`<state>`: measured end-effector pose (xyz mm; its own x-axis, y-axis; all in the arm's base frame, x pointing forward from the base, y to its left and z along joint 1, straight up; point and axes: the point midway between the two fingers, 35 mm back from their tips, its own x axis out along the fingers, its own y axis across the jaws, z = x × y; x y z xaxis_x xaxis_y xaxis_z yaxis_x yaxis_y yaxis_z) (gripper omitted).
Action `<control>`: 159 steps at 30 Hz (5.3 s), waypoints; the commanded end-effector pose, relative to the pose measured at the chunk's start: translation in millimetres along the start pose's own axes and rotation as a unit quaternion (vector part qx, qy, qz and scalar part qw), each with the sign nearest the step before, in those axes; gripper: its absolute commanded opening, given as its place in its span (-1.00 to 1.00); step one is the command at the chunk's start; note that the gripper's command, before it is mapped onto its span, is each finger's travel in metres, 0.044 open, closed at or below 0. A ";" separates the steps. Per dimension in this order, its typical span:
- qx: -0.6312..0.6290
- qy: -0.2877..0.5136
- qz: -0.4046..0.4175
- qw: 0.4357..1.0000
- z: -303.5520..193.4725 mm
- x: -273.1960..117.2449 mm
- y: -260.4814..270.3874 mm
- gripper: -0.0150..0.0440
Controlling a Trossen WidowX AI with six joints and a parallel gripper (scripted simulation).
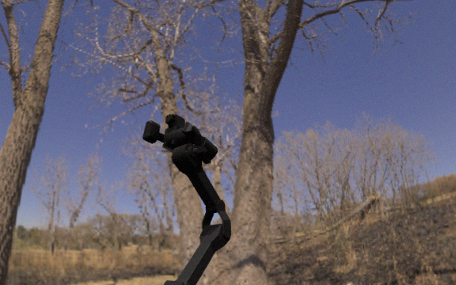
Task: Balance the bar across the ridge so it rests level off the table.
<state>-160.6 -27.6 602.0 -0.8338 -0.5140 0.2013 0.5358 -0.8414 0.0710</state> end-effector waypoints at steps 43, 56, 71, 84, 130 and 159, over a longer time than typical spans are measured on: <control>-0.346 -0.275 0.568 0.694 -109.1 -235.3 392.9 0.58; -0.408 -0.215 0.723 0.515 -219.2 -339.3 401.2 0.58; -0.522 -0.088 0.812 0.247 -350.0 -421.8 331.5 0.58; -0.624 0.069 0.778 0.025 -422.2 -436.5 227.4 0.58; -0.625 0.071 0.777 0.022 -492.0 -451.7 221.9 0.58; -0.627 0.068 0.776 0.022 -483.1 -450.2 224.0 -0.49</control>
<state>268.5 -65.0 48.3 0.0155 -0.0091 -0.9998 -0.4203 0.9073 -0.0148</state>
